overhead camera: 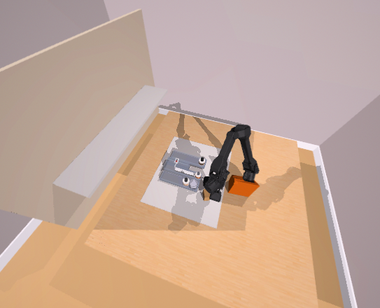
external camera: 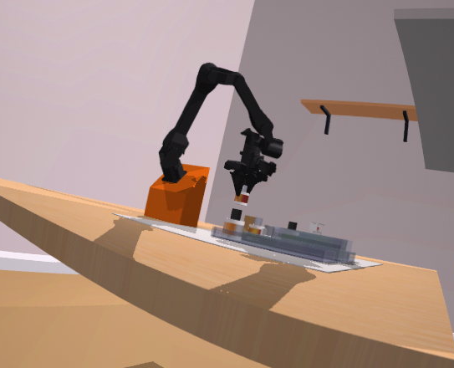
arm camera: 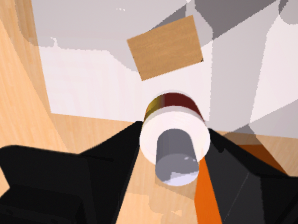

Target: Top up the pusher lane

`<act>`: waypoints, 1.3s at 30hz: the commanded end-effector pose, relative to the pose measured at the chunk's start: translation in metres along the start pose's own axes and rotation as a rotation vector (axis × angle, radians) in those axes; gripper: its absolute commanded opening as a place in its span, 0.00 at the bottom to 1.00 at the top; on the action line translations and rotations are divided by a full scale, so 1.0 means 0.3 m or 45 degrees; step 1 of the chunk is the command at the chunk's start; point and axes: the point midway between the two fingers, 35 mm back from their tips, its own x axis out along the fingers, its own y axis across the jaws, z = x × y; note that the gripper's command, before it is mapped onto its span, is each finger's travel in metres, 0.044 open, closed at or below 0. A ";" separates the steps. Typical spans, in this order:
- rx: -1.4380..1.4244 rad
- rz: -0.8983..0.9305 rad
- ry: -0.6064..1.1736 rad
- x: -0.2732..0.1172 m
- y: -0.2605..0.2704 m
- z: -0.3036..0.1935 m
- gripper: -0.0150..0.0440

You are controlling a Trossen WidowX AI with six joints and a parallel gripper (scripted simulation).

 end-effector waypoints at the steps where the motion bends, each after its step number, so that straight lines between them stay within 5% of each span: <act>1: 0.025 0.017 0.007 0.006 -0.036 0.047 0.25; 27: 0.014 -0.017 -0.022 0.149 -0.387 0.320 0.25; 39: 0.014 -0.022 -0.022 0.219 -0.399 0.323 0.25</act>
